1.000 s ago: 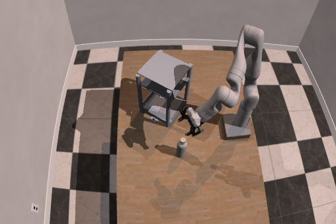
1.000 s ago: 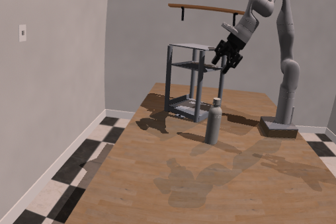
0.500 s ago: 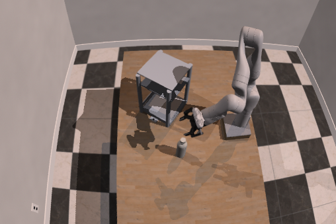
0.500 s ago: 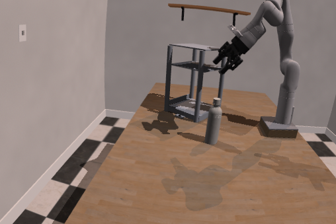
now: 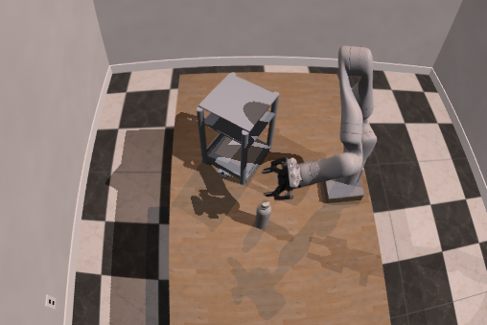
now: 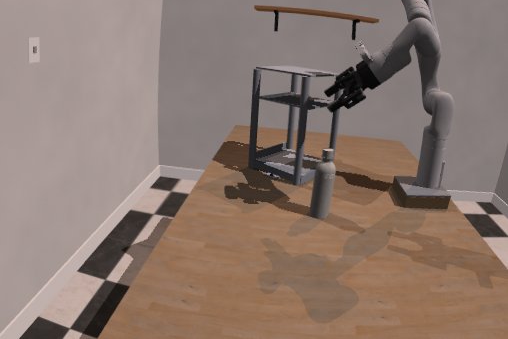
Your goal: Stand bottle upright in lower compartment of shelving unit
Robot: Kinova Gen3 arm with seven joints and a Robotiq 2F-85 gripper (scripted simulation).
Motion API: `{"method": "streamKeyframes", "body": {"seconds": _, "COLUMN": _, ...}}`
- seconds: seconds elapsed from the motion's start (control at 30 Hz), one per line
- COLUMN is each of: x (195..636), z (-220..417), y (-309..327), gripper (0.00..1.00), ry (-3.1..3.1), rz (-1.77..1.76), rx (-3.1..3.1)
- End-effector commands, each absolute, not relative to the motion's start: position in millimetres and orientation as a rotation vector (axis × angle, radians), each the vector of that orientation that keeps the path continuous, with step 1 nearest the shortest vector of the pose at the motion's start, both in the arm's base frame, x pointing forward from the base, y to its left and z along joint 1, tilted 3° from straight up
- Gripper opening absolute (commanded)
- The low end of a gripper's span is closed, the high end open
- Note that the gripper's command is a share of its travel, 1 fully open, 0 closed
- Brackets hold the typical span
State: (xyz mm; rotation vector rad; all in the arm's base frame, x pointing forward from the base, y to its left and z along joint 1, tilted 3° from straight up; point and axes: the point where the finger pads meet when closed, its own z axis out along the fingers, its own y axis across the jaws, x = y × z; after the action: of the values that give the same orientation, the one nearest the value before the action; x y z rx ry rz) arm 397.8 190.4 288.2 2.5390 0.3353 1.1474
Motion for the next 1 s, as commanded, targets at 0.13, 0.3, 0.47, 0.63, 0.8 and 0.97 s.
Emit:
{"method": "streamKeyframes", "body": {"seconds": 0.13, "x": 393.0, "z": 277.7, "y": 199.2, "gripper": 0.78, "ry": 0.252, "rz": 1.230, "rx": 2.481}}
{"method": "streamKeyframes", "body": {"seconds": 0.3, "x": 393.1, "z": 276.3, "y": 199.9, "gripper": 0.78, "ry": 0.149, "rz": 1.316, "rx": 2.421}}
{"method": "streamKeyframes", "body": {"seconds": 0.47, "x": 393.5, "z": 274.2, "y": 199.0, "gripper": 0.78, "ry": 0.075, "rz": 1.360, "rx": 2.381}}
{"method": "streamKeyframes", "body": {"seconds": 0.63, "x": 393.6, "z": 272.5, "y": 199.3, "gripper": 0.78, "ry": -0.037, "rz": 1.441, "rx": 2.307}}
{"method": "streamKeyframes", "body": {"seconds": 0.8, "x": 393.7, "z": 271.1, "y": 199.5, "gripper": 0.78, "ry": -0.147, "rz": 1.520, "rx": 2.226}}
{"method": "streamKeyframes", "body": {"seconds": 0.97, "x": 394.2, "z": 269.2, "y": 199.0, "gripper": 0.78, "ry": -0.261, "rz": 1.589, "rx": 2.139}}
